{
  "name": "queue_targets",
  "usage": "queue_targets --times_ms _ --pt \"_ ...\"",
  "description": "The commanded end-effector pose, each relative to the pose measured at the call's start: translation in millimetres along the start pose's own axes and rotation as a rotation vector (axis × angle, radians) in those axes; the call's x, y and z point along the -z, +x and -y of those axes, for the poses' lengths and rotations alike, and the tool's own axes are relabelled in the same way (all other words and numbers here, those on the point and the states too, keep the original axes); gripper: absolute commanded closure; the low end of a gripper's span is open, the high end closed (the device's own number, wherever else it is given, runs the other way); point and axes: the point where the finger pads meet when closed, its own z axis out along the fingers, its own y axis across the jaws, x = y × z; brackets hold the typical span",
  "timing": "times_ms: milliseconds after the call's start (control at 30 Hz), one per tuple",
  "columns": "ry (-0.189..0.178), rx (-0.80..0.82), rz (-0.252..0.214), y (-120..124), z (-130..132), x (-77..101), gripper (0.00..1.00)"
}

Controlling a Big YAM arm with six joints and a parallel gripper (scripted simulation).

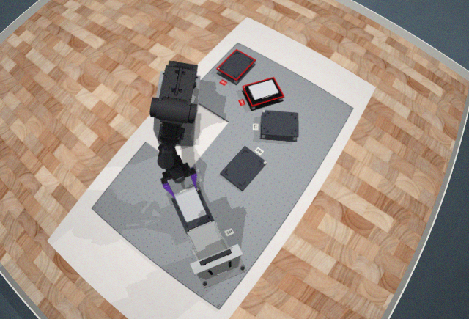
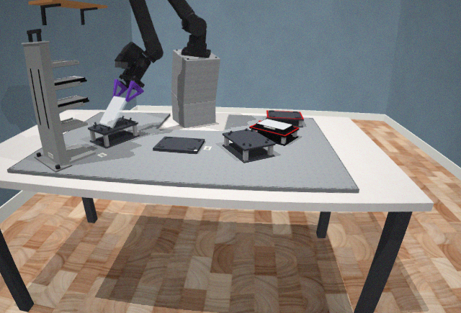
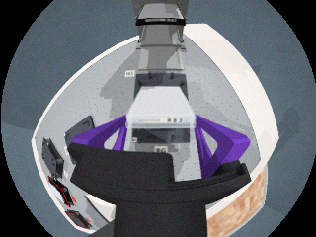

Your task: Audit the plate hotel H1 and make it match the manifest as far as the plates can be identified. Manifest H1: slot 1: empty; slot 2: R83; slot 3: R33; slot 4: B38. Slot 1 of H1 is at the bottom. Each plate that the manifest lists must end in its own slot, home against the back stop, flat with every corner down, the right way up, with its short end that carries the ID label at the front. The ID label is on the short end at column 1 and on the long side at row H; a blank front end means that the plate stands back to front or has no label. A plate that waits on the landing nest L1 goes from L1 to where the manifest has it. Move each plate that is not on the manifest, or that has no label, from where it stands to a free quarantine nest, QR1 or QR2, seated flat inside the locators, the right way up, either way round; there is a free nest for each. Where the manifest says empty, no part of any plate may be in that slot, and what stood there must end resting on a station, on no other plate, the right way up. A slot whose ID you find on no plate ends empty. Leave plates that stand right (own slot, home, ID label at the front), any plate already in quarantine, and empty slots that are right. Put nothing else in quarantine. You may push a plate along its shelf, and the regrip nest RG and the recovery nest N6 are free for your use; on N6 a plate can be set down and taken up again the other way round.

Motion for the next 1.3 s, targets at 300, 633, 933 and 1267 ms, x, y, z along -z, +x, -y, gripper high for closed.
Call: queue_targets --times_ms 300,633,933,1267 --pt "0.0 0.006 0.021 -1 -1 -5.3 0.14" --pt "0.001 0.003 0.017 3 -1 -8.2 0.14" --pt "0.002 0.003 0.02 5 1 -11.4 0.14" --pt "0.001 0.009 0.026 5 0 -14.8 0.14"
